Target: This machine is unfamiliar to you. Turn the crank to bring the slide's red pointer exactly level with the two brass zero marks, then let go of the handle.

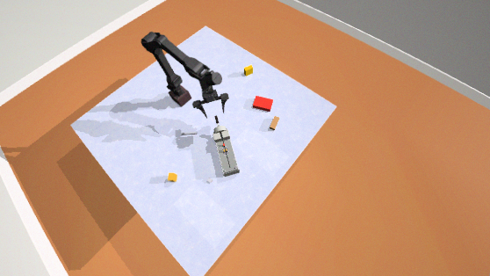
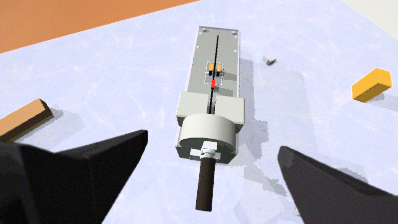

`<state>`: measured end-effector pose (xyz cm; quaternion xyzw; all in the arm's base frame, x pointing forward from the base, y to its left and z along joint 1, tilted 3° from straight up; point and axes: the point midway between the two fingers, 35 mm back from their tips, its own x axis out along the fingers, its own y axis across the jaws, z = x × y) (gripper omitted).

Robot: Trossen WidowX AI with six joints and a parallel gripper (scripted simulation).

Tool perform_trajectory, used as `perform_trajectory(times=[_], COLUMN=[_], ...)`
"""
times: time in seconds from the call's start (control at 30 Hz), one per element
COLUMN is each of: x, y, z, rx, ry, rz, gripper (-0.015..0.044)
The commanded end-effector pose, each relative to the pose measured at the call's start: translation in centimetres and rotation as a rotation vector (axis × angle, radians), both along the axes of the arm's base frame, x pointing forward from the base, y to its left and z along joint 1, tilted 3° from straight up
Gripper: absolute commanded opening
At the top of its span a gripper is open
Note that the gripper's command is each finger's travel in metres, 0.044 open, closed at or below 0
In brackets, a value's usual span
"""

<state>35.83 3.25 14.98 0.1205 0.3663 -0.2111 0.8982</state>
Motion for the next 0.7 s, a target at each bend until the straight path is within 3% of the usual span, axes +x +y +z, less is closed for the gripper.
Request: perform_trajectory(times=[0.0,0.67], x=[-0.1,0.1], y=[0.0,0.3], z=[-1.3,-5.7], rx=[-0.001,-0.001], ry=[0.001,0.001], rz=[-0.008,-0.008], gripper=[0.0440,0.0440])
